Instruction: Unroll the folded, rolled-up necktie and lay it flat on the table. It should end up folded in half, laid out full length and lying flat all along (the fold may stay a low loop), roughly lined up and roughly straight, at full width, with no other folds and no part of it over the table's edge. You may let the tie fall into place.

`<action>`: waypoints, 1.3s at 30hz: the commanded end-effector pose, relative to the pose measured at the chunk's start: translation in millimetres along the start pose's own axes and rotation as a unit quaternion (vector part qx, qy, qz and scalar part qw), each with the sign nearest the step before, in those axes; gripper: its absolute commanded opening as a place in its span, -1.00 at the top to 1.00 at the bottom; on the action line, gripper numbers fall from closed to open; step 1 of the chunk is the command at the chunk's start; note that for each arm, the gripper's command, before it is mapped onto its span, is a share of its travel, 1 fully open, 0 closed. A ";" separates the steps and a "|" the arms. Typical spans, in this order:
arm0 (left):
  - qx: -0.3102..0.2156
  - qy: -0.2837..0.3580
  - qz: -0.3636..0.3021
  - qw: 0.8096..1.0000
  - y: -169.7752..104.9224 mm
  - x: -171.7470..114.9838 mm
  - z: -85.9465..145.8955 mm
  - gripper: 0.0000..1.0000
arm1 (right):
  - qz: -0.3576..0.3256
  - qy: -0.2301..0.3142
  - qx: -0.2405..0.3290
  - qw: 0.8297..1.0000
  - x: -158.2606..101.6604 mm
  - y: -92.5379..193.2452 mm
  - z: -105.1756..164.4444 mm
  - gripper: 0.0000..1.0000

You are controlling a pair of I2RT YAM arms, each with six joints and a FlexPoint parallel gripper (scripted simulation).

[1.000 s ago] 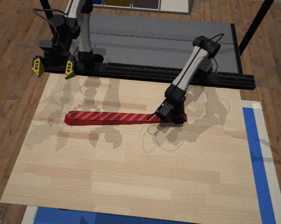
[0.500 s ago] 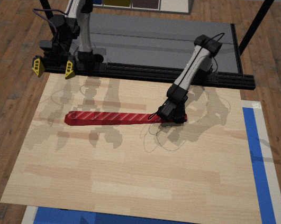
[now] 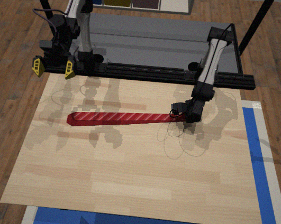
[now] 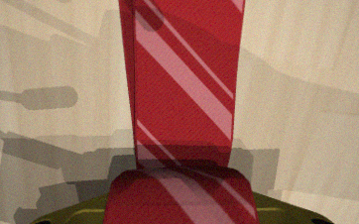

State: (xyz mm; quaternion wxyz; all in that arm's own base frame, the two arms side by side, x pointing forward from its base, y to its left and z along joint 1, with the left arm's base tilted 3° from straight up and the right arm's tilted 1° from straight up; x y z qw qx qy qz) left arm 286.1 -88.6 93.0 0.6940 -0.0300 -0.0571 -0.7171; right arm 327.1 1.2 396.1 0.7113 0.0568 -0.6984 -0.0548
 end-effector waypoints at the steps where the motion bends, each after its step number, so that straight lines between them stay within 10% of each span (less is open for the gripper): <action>1: 0.023 -0.107 -0.034 0.993 2.5 4.6 3.7 0.17 | 0.000 0.000 0.000 1.000 0.0 0.0 0.0 -1.00; 14: 0.054 -0.362 -0.034 0.930 -0.8 -35.4 2.3 0.17 | 0.000 0.000 0.000 1.000 0.0 0.0 0.0 -1.00; 26: 0.063 -0.440 -0.034 0.895 -1.7 -46.7 -0.5 0.17 | 0.000 0.000 0.000 1.000 0.0 0.0 0.0 -1.00; 39: 0.063 -0.440 -0.034 0.895 -1.7 -46.7 -0.5 -0.28 | 0.000 0.000 0.000 1.000 0.0 0.0 0.0 -1.00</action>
Point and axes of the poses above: on each arm, the point where the finger pads meet when closed, its own z axis back along the fingers, its own y axis across the jaws, x = y × z, the point moved 5 cm from there along z, back along the fingers, and after that the axes turned 9 degrees about -z, right-handed, at the moved point
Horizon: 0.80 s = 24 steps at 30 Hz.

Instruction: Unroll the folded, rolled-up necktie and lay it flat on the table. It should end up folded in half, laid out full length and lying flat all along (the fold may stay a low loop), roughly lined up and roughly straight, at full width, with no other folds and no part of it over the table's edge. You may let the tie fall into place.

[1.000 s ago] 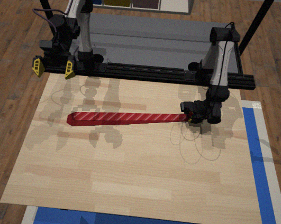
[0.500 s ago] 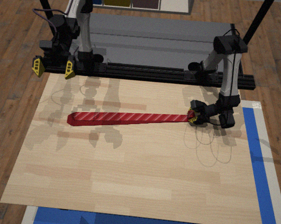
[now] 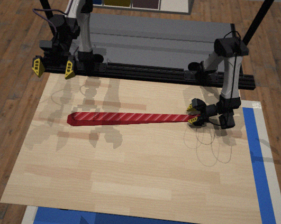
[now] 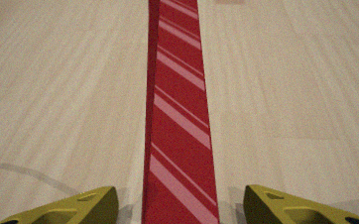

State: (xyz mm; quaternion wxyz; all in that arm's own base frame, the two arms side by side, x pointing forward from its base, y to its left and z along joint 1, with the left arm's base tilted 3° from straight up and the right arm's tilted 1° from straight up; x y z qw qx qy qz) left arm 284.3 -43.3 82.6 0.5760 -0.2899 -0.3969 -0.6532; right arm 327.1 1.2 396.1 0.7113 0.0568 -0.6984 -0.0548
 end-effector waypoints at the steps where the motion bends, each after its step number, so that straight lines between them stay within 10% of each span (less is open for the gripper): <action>1: 0.001 -0.010 0.002 1.000 2.5 2.6 2.9 -0.33 | 0.000 0.000 0.000 1.000 0.0 0.0 0.0 -1.00; 24: 0.001 -0.010 0.002 1.000 8.0 36.6 24.4 -0.33 | 0.000 0.000 0.000 1.000 0.0 0.0 0.0 -1.00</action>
Point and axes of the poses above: on each arm, the point where the finger pads meet when closed, its own z axis back along the fingers, its own y axis across the jaws, x = y × z, the point moved 5 cm from there along z, back along the fingers, and after that the axes turned 9 degrees about -z, right-handed, at the moved point
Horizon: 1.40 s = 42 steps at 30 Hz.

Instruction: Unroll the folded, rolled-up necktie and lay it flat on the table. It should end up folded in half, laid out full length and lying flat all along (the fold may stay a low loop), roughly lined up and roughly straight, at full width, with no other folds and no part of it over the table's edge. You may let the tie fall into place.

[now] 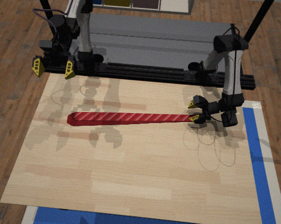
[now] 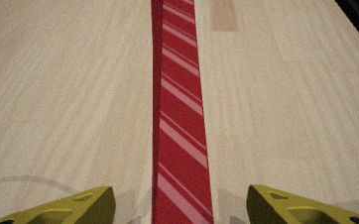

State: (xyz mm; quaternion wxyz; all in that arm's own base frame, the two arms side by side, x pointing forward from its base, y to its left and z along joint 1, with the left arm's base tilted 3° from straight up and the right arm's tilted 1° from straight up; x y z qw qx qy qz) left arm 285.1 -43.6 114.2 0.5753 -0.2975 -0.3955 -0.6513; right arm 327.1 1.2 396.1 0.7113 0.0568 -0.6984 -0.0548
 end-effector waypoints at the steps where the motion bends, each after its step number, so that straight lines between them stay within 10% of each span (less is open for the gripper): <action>1: 0.006 -0.005 -0.002 1.000 1.2 10.6 8.6 -0.33 | 0.000 0.000 0.000 1.000 0.0 0.0 0.0 -1.00; 42: 0.006 -0.005 -0.002 1.000 7.0 49.8 32.9 -0.33 | 0.000 0.000 0.000 1.000 0.0 0.0 0.0 -1.00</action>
Point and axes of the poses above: on each arm, the point where the finger pads meet when closed, its own z axis back along the fingers, its own y axis across the jaws, x = y × z, the point moved 5 cm from there along z, back along the fingers, and after that the axes turned 9 degrees about -z, right-handed, at the moved point
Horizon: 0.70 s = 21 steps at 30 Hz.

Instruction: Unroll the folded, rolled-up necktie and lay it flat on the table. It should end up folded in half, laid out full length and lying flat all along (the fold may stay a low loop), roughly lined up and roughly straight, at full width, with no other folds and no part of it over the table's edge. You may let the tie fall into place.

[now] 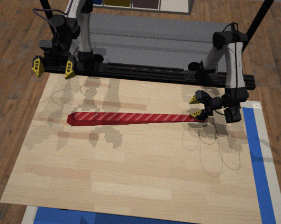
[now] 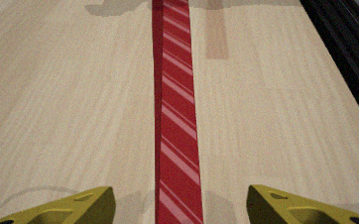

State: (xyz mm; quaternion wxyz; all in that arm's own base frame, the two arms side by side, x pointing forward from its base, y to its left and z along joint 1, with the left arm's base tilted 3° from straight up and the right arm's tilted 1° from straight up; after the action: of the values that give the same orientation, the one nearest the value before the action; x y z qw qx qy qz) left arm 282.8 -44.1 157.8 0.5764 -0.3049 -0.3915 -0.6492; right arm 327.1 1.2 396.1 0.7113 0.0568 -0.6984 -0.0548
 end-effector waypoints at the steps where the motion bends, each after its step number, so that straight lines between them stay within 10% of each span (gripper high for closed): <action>1: 0.011 -0.002 -0.008 1.000 1.6 13.1 11.2 -0.33 | 0.000 0.000 0.000 1.000 0.0 0.0 0.0 -1.00; 21: 0.053 -0.007 0.004 0.999 4.7 22.6 22.6 -0.42 | 0.000 0.000 0.000 1.000 0.0 0.0 0.0 -1.00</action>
State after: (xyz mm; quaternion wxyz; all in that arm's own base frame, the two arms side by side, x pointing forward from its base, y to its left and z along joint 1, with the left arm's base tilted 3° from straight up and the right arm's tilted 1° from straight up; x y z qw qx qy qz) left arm 281.6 -39.4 174.7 0.5862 -0.2951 -0.4056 -0.6362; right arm 327.1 1.2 396.1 0.7113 0.0568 -0.6984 -0.0548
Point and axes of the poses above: on each arm, the point where the finger pads meet when closed, its own z axis back along the fingers, its own y axis across the jaws, x = y × z, the point moved 5 cm from there along z, back along the fingers, and after that the axes turned 9 degrees about -z, right-handed, at the moved point
